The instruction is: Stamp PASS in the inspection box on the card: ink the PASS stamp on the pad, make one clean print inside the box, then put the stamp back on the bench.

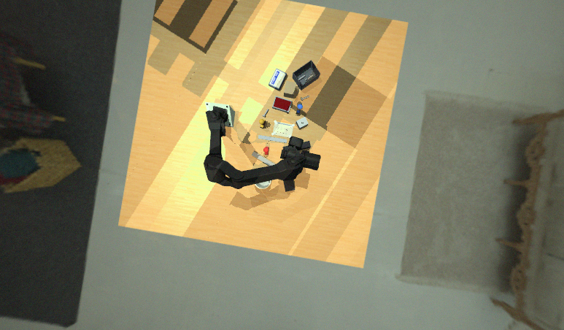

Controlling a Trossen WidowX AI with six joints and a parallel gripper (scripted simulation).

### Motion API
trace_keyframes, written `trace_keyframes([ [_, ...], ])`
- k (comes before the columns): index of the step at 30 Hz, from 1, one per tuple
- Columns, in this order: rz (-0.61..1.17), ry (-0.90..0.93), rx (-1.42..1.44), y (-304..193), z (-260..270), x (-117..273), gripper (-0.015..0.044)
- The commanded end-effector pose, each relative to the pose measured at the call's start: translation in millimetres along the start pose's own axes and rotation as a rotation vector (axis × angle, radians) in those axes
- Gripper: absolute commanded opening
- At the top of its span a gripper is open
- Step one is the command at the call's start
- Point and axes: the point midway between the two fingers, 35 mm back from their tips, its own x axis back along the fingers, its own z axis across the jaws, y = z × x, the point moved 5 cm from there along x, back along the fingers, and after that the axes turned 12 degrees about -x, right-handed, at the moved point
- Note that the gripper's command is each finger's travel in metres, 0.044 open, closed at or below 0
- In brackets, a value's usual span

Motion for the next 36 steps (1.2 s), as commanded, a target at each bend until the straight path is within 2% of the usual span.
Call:
trace_keyframes([
  [1, -0.001, 0.000, 0.000, 0.2, 0.2, 0.8, 0.0254],
  [3, -0.001, 0.002, 0.009, 1.7, 1.2, 10.0, 0.0254],
  [11, -0.011, -0.005, 0.108, -0.3, 1.1, 113.9, 0.0254],
  [36, -0.007, -0.003, 0.113, -1.3, 0.8, 114.9, 0.0254],
])
